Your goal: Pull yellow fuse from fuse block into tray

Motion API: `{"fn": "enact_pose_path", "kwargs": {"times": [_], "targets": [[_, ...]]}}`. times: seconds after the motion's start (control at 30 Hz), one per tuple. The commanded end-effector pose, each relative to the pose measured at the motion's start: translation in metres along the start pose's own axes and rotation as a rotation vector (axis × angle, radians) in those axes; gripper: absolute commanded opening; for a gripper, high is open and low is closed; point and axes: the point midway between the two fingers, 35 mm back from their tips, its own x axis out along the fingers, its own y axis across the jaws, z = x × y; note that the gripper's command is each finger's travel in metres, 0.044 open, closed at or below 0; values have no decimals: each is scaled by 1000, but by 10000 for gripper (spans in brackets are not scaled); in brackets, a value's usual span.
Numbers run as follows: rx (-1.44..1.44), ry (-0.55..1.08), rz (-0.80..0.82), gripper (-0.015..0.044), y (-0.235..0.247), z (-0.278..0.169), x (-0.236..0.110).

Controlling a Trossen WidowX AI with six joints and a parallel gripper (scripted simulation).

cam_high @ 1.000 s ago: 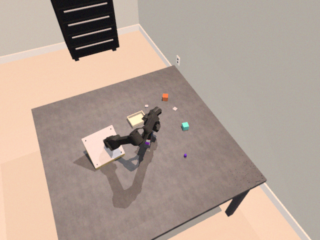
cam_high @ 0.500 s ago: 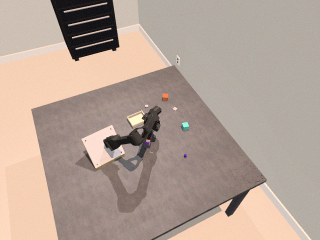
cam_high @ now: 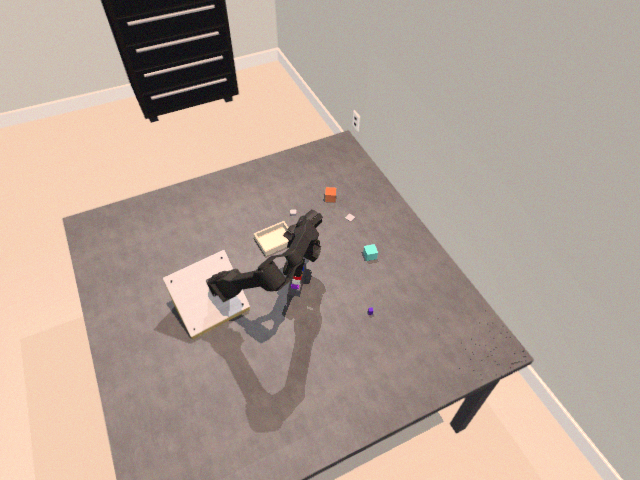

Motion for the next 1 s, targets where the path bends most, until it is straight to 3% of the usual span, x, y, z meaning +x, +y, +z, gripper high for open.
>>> {"fn": "enact_pose_path", "kwargs": {"times": [0.0, 0.67, 0.97], "targets": [[9, 1, 6, 0, 1, 1, -3], [8, 2, 7, 0, 2, 1, -25], [7, 8, 18, 0, 42, -17, -30]]}}
